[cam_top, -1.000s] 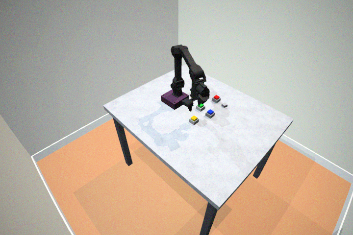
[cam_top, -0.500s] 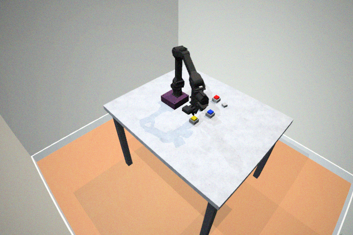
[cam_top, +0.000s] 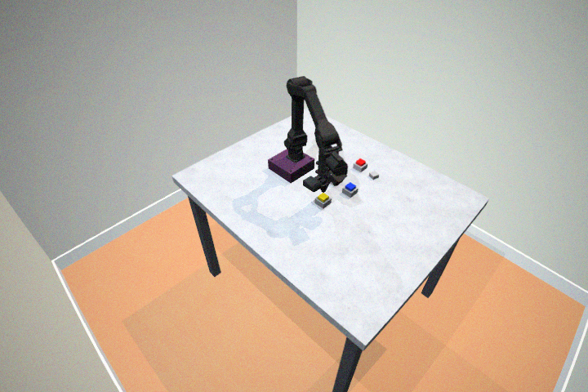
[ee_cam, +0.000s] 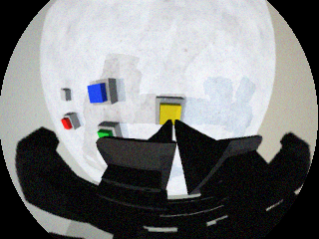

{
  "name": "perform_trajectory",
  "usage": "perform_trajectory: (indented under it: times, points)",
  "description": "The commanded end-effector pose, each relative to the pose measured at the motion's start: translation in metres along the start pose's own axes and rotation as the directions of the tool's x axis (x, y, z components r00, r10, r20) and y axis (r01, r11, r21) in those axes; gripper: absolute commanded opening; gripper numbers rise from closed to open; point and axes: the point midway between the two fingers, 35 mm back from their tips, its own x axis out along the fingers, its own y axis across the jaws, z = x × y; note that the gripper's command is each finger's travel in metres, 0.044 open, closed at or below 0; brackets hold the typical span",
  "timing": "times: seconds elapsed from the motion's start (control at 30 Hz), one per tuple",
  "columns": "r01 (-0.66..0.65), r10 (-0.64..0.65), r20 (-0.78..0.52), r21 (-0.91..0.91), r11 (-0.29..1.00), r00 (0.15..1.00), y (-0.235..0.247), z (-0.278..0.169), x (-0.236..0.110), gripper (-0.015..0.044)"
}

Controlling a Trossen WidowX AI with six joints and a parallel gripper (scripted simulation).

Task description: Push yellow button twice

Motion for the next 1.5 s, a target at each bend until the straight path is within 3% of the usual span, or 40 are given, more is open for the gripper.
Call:
perform_trajectory:
  times: [0.0,0.53,1.3,1.47]
  points:
    - [-0.004,0.004,-0.001,0.006,1.000,1.000,0.001,0.000,0.006,0.0020]
    - [-0.004,0.004,-0.001,0.006,1.000,1.000,0.001,-0.001,0.031,0.0020]
    - [-0.004,0.004,-0.001,0.006,1.000,1.000,0.001,-0.001,0.031,0.0020]
    - [-0.004,0.004,-0.001,0.006,1.000,1.000,0.001,0.000,-0.001,0.0020]
